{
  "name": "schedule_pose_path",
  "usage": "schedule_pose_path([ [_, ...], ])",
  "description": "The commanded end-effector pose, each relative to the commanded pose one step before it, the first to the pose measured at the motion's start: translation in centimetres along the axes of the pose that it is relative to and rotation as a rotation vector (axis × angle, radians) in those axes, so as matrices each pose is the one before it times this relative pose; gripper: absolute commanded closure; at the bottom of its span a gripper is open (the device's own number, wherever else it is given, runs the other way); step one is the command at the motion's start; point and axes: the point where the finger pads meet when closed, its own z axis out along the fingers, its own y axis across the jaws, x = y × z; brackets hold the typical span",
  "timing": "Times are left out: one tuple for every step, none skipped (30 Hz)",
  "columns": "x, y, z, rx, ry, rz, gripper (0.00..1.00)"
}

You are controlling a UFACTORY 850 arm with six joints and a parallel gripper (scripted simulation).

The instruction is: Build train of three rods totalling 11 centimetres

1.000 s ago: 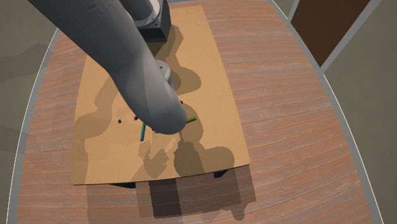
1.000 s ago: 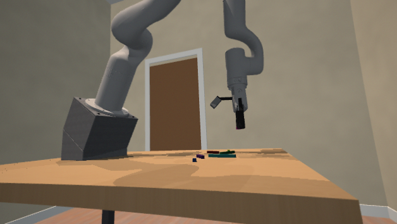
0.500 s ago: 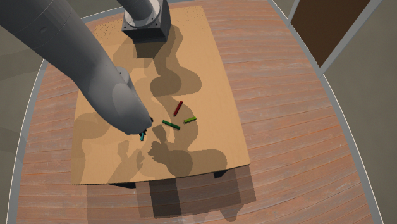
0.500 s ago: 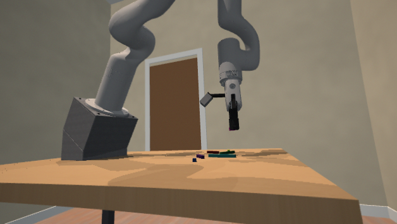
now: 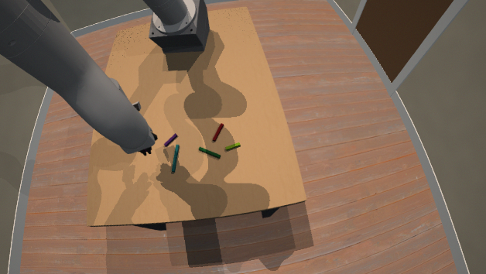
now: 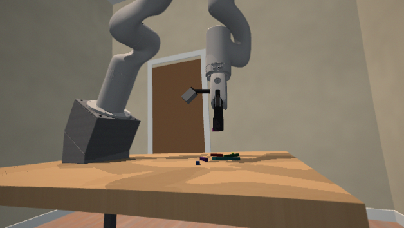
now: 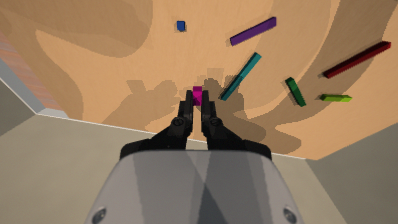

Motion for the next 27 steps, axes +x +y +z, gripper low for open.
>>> schedule_pose_path([
  [2.683, -2.235, -0.203, -0.04019, -0.06125, 0.01005, 0.96],
  [0.358, -0.231, -0.06, -0.00162, 0.00292, 0.00111, 0.96],
  [0.281, -0.178, -0.048, -0.00128, 0.00234, 0.00088, 0.96],
  [0.209, -0.129, -0.035, -0.00095, 0.00176, 0.00065, 0.96],
  [0.142, -0.087, -0.024, -0.00064, 0.00121, 0.00045, 0.96],
  [0.086, -0.052, -0.015, -0.00039, 0.00073, 0.00027, 0.96],
  [0.041, -0.025, -0.007, -0.00019, 0.00035, 0.00013, 0.96],
  [0.013, -0.008, -0.002, -0.00006, 0.00011, 0.00004, 0.96],
  [0.0, 0.0, 0.0, 0.0, 0.0, 0.0, 0.96],
  [0.0, 0.0, 0.0, 0.0, 0.0, 0.0, 0.96],
  [0.002, -0.001, 0.0, -0.00001, 0.00001, 0.00001, 0.96],
  [0.0, 0.0, 0.0, 0.0, 0.0, 0.0, 0.96],
  [0.0, 0.0, 0.0, 0.0, 0.0, 0.0, 0.96],
  [0.0, 0.0, 0.0, 0.0, 0.0, 0.0, 0.96],
  [0.0, 0.0, 0.0, 0.0, 0.0, 0.0, 0.96],
  [0.0, 0.0, 0.0, 0.0, 0.0, 0.0, 0.96],
  [0.0, 0.0, 0.0, 0.0, 0.0, 0.0, 0.96],
  [0.0, 0.0, 0.0, 0.0, 0.0, 0.0, 0.96],
  [0.0, 0.0, 0.0, 0.0, 0.0, 0.0, 0.96],
  [0.0, 0.0, 0.0, 0.0, 0.0, 0.0, 0.96],
  [0.0, 0.0, 0.002, 0.0, 0.0, 0.0, 0.96],
  [0.0, 0.0, 0.012, -0.00003, -0.00001, 0.0, 0.96],
  [0.0, 0.0, 0.03, -0.00006, -0.00002, 0.0, 0.96],
  [0.0, -0.001, 0.055, -0.00012, -0.00004, 0.00001, 0.96],
  [0.0, -0.001, 0.085, -0.00018, -0.00006, 0.00001, 0.96],
  [0.0, 0.0, 0.0, 0.0, 0.0, 0.0, 0.96],
  [0.0, 0.0, 0.0, 0.0, 0.0, 0.0, 0.96],
])
